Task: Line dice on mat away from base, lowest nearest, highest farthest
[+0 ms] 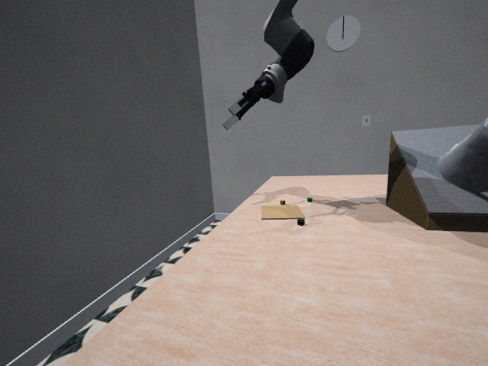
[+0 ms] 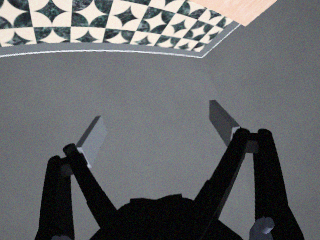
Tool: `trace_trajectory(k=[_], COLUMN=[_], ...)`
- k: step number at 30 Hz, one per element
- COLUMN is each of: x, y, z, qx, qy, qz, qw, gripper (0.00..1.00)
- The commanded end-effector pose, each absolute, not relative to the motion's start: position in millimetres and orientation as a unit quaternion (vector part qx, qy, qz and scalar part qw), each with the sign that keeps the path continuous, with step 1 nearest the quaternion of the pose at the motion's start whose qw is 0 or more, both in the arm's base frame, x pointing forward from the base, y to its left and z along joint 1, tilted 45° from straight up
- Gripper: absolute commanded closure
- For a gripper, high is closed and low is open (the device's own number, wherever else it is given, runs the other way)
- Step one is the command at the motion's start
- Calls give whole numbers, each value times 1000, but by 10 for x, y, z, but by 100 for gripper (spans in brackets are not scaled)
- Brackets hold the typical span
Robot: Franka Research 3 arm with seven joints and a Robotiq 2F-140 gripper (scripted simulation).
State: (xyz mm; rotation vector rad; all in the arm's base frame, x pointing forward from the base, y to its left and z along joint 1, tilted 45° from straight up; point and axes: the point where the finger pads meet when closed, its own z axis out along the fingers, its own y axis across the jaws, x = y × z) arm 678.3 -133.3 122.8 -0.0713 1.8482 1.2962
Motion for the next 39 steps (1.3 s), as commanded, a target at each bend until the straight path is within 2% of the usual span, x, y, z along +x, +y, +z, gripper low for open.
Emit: trace_trajectory(k=[1,18,19,20,26,32,34,35,39], x=[6784,6764,6649,6381,5946,5255,5255,4994,4564], y=[-1334,-1325,-1274,-1182,-1091,-1045,-1045,-1052,-1087], z=[1229,1199,1024,670,200,-365,-365,-534,-772], qx=[-29,-28,-25,-18,-8,3,3,6,10], qy=[740,742,756,785,822,865,865,878,897], qz=[519,519,517,512,499,471,471,459,436], qw=[427,423,399,349,275,171,171,134,77], gripper=[0,0,0,0,0,0,0,0,0])
